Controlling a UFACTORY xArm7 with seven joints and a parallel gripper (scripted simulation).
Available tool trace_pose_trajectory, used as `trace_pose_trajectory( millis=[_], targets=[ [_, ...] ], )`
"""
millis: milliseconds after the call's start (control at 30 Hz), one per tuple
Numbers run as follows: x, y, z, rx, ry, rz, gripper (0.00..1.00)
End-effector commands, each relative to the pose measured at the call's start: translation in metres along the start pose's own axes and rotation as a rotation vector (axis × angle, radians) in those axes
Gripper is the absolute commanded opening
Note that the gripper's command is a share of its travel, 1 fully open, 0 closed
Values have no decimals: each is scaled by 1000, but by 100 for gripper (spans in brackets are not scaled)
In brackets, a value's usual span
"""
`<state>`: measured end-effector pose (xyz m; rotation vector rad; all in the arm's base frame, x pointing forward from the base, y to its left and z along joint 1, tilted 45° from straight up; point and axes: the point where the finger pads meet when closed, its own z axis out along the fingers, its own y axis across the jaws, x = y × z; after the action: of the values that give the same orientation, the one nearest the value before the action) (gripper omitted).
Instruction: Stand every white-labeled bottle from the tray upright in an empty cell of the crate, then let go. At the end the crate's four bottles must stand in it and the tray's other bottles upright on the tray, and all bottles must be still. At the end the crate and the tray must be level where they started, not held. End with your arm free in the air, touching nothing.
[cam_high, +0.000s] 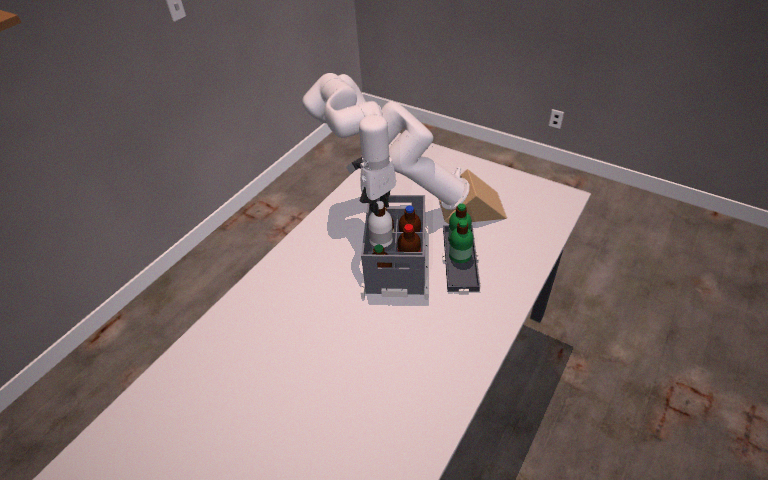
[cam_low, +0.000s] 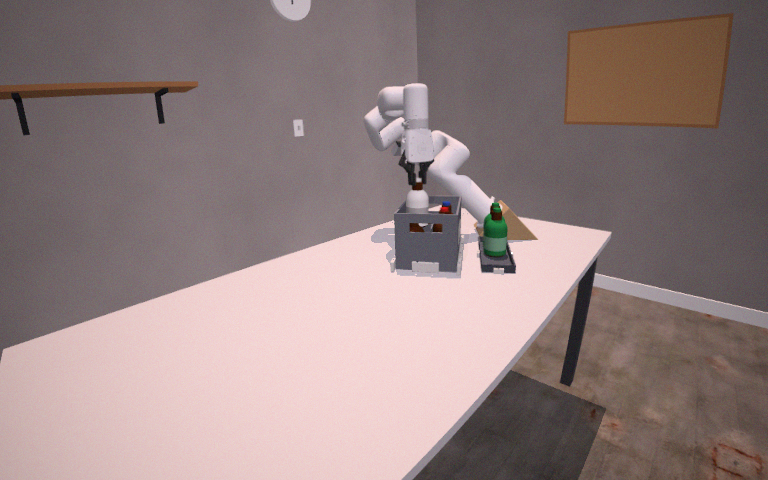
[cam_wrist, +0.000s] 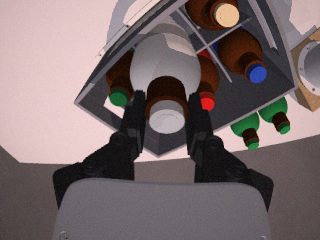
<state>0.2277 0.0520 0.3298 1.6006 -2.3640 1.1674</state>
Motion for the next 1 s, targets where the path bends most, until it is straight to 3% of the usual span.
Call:
trace_pose_trajectory(
  millis=[0,967],
  targets=[
    [0,-1,0,2,-3,1,0],
    [0,-1,23,2,-3,1,0]
  ],
)
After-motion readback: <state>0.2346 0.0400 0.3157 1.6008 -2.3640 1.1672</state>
